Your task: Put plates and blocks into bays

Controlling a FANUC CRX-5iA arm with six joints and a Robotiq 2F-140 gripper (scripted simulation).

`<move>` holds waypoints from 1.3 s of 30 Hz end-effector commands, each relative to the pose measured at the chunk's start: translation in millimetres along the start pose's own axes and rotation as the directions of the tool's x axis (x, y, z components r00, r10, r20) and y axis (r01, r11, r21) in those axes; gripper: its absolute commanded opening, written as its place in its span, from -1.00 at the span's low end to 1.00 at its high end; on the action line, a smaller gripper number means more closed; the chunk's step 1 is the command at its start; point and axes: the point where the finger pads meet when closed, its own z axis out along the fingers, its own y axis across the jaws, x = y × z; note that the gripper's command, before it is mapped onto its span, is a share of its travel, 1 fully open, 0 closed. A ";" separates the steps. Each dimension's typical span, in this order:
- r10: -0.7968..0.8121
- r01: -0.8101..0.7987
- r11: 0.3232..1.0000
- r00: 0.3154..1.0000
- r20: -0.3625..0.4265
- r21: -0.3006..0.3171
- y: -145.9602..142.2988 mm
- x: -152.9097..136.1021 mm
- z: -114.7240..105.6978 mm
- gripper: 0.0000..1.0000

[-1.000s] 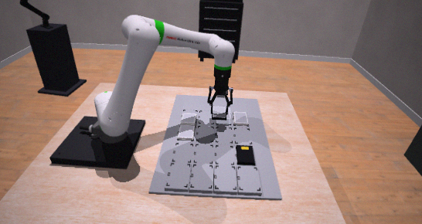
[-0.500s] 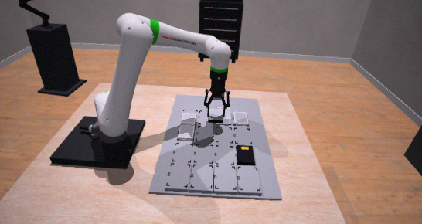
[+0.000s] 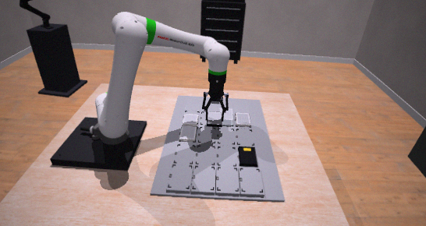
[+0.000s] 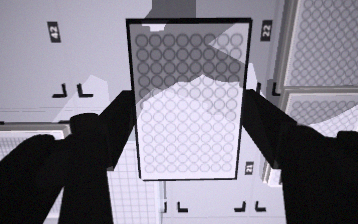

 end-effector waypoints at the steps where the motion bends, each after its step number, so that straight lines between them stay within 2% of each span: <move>1: 0.000 0.000 1.000 1.000 0.000 0.002 4.6 8.1 -1.1 -0.80; 39: 0.000 0.000 1.000 1.000 0.000 0.002 51.3 79.6 -0.9 -0.80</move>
